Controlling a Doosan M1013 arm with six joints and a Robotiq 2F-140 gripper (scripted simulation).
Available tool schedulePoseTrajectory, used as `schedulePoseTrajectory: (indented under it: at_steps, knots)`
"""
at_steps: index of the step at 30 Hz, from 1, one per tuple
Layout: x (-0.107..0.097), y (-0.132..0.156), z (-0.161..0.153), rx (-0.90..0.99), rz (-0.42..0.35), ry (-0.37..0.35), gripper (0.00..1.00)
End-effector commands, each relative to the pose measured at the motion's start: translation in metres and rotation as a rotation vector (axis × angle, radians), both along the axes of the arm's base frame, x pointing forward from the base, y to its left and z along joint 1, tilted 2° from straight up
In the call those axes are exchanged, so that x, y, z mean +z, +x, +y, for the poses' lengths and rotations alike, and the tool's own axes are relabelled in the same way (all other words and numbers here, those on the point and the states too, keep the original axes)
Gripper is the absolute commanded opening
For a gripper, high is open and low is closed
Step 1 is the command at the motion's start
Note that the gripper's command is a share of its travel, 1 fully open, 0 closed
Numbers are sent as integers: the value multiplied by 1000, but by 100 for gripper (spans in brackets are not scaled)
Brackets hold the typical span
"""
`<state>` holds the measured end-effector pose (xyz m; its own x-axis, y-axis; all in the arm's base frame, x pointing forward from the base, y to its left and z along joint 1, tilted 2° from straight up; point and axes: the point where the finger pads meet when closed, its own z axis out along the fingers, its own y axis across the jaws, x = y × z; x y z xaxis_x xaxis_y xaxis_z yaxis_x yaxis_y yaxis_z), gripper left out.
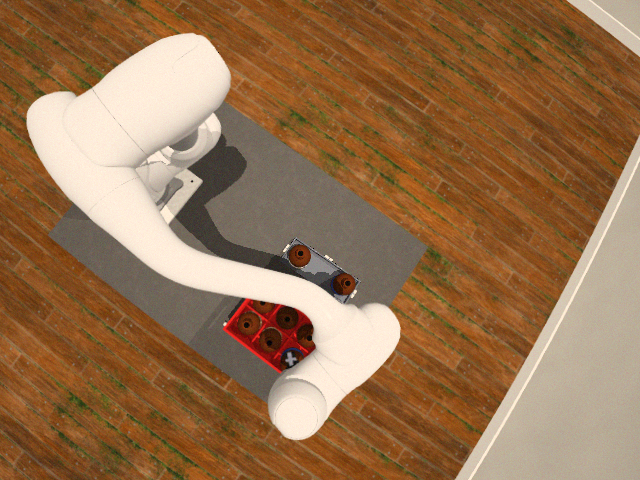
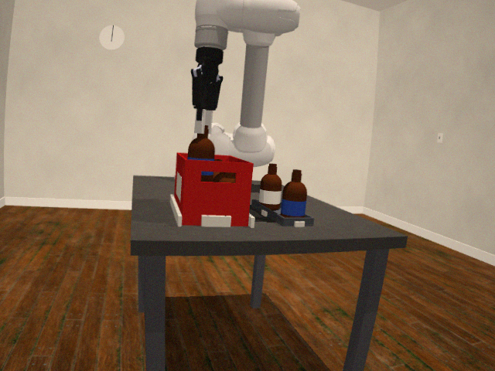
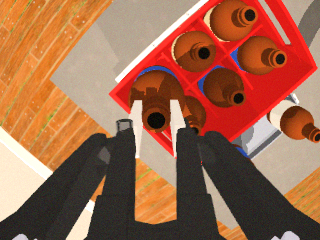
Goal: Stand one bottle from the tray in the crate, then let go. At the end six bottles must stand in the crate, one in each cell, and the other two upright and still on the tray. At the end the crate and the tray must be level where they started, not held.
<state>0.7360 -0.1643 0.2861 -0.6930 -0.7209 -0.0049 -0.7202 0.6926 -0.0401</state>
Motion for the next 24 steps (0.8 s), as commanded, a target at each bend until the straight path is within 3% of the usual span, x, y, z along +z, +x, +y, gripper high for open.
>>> schedulePoseTrajectory:
  at_steps: [1,24]
  knots:
    - [-2,0,0,0,0,0,0]
    - [-5,0,0,0,0,0,0]
